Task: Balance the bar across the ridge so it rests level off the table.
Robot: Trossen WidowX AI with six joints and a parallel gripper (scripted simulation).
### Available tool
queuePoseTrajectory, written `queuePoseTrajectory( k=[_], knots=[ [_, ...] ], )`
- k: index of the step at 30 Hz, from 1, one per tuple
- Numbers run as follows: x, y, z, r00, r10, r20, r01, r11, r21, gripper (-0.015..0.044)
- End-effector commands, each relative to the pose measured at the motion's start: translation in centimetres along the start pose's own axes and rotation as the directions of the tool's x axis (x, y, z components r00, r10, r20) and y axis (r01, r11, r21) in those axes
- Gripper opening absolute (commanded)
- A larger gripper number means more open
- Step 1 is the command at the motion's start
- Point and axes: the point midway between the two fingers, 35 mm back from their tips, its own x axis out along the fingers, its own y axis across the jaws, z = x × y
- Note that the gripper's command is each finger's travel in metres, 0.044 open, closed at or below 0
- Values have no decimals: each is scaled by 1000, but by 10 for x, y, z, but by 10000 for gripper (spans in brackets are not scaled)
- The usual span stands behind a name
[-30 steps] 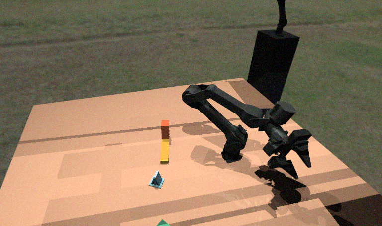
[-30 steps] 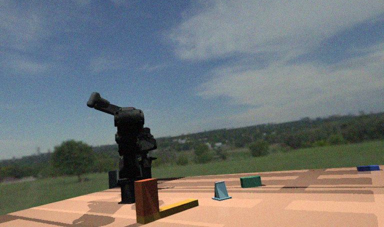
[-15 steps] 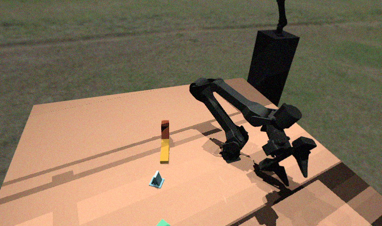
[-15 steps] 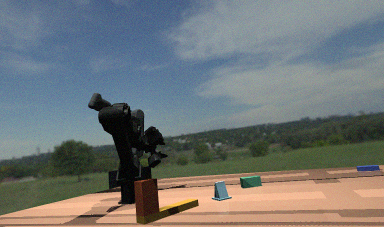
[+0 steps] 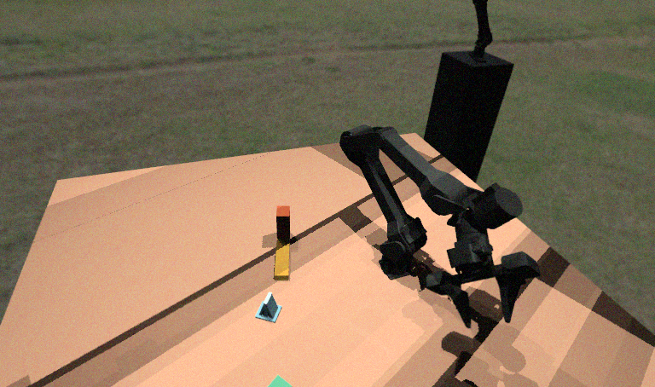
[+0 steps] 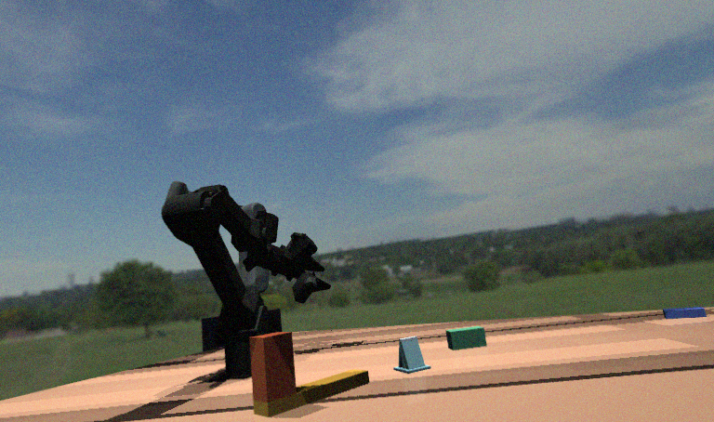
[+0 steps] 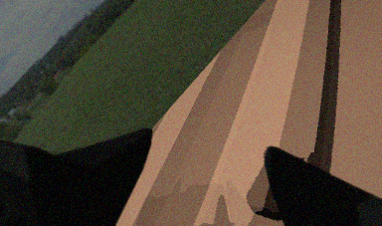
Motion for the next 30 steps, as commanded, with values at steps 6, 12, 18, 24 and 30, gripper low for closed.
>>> queuePoseTrajectory(
  k=[6,12,18,24,30],
  knots=[
    [13,-12,25,993,-114,37,118,981,-153,315],
    [20,-23,40,981,-188,56,196,951,-238,315],
    [25,-33,55,964,-258,70,267,912,-313,315],
    [29,-45,71,941,-326,84,334,867,-369,315],
    [31,-58,87,915,-392,94,394,820,-414,315]
  ],
)
